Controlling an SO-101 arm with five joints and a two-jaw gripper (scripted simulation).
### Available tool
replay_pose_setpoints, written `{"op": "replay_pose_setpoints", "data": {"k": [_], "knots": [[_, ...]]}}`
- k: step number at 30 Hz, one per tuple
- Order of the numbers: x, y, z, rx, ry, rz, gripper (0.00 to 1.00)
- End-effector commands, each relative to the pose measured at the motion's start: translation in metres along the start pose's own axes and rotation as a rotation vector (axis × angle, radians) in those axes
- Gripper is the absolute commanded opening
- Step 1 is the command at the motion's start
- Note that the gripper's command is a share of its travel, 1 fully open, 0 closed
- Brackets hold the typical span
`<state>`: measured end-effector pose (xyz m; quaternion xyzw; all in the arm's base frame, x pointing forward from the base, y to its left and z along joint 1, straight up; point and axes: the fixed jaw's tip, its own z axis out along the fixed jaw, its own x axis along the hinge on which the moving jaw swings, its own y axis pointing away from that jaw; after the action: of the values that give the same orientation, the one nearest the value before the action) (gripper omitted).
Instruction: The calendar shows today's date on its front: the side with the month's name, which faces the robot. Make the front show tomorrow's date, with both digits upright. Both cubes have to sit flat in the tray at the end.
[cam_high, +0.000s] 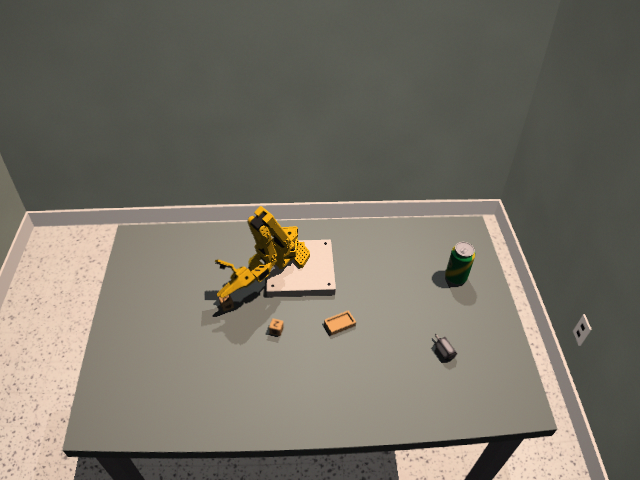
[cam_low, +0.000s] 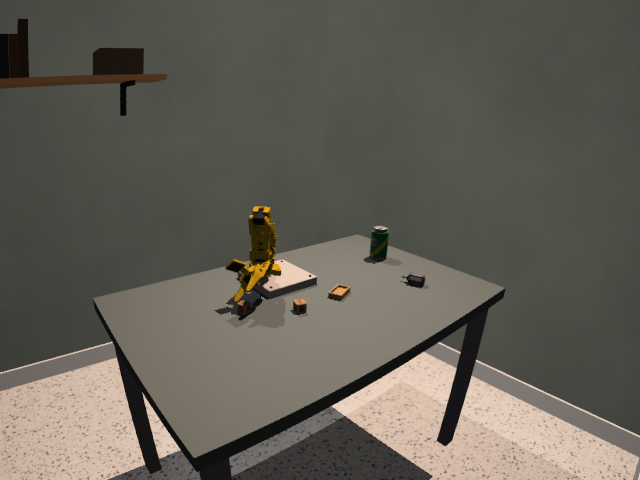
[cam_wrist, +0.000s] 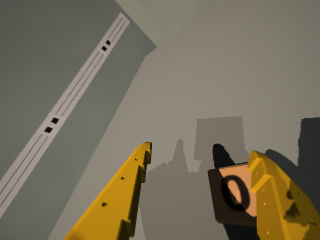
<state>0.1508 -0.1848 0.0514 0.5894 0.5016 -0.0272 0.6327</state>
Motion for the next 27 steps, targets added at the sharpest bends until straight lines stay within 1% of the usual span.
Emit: {"op": "replay_pose_setpoints", "data": {"k": [1, 6, 7, 16, 26, 27], "knots": [[-0.019, 0.029, 0.032, 0.031, 0.055, 0.132, 0.35], [-0.017, 0.029, 0.044, 0.097, 0.117, 0.055, 0.35], [-0.017, 0.027, 0.042, 0.093, 0.113, 0.041, 0.35], [-0.017, 0.027, 0.041, 0.084, 0.112, -0.015, 0.35], [-0.019, 0.029, 0.039, 0.094, 0.135, -0.063, 0.35], [-0.020, 0.030, 0.040, 0.103, 0.146, -0.076, 0.35]]}}
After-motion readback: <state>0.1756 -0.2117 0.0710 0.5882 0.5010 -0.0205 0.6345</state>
